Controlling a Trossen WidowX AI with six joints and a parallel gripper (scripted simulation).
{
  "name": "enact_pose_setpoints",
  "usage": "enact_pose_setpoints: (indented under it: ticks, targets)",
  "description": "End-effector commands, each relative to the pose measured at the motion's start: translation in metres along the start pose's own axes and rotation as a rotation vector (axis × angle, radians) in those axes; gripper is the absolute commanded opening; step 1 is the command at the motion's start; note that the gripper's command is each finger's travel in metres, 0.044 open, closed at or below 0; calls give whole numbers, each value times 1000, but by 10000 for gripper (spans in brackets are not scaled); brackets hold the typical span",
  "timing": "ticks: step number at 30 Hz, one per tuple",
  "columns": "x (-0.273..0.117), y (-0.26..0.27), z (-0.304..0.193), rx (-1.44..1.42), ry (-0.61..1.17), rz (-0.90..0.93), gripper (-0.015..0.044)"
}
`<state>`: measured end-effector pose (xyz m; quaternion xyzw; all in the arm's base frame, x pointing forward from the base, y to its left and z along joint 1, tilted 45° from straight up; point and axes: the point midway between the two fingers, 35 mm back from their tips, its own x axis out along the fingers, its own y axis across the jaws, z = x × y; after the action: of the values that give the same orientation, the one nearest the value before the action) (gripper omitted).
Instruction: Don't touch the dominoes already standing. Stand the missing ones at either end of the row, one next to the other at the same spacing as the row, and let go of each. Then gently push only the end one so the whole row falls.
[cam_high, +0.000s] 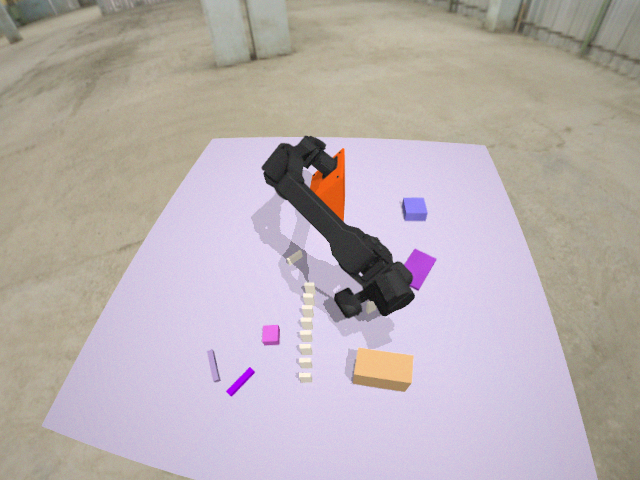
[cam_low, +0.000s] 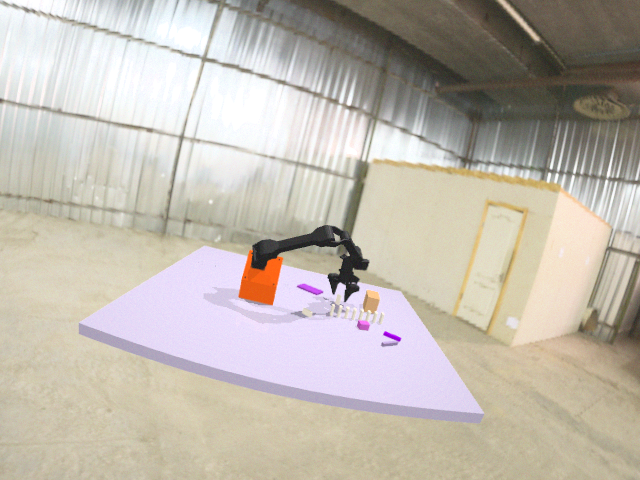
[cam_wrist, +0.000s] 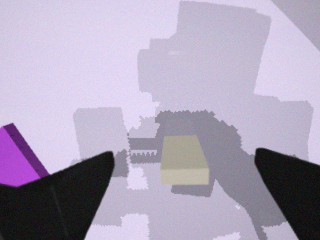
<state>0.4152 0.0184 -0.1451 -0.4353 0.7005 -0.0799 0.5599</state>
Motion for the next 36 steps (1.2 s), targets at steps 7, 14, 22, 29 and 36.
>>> enact_pose_setpoints:
  ticks: [7, 14, 22, 29, 36]
  targets:
    - [7, 0, -2, -7, 7, -4, 282]
    - [7, 0, -2, -7, 7, -4, 107]
    - [7, 0, -2, -7, 7, -4, 107]
    - [-70, 0, 6, -5, 1, 6, 107]
    - [-131, 2, -1, -3, 4, 7, 107]
